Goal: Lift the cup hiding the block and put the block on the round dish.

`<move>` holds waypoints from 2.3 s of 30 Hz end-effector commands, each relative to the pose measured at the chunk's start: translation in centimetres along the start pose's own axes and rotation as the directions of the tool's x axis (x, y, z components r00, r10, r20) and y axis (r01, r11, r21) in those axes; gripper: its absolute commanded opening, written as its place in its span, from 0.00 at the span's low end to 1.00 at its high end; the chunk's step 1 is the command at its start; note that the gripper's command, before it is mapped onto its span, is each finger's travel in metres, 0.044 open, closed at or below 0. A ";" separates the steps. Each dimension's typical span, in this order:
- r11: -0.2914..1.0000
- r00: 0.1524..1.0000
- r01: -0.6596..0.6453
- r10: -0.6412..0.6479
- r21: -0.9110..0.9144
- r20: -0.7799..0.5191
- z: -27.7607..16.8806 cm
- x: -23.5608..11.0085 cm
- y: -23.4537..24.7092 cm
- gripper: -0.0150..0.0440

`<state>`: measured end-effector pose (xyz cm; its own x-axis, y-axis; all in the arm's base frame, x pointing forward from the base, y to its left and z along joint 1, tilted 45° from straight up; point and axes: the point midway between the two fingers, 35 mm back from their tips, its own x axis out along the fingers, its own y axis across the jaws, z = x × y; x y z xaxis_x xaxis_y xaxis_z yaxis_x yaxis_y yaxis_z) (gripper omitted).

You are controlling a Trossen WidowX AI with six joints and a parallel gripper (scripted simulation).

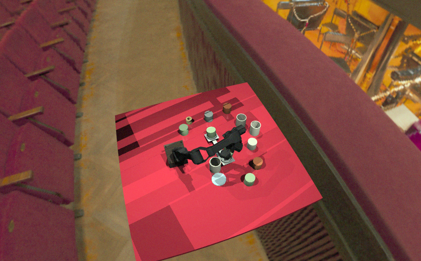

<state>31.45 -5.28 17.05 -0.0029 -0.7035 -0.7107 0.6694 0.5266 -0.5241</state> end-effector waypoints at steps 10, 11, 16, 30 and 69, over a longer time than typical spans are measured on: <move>1.000 1.000 -0.006 0.006 0.002 0.006 -0.2 -1.9 -0.1 0.25; 1.000 1.000 -0.006 0.005 0.002 0.006 -0.2 -2.0 -0.1 0.25; 1.000 1.000 0.004 -0.004 0.000 0.003 -0.2 -1.9 -0.3 0.25; 1.000 1.000 0.004 -0.004 0.000 0.003 -0.2 -1.9 -0.3 0.25; 1.000 1.000 0.004 -0.004 0.000 0.003 -0.2 -1.9 -0.3 0.25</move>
<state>31.08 -4.04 18.49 -0.0052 -0.7071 -0.7071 0.6703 0.5223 -0.5272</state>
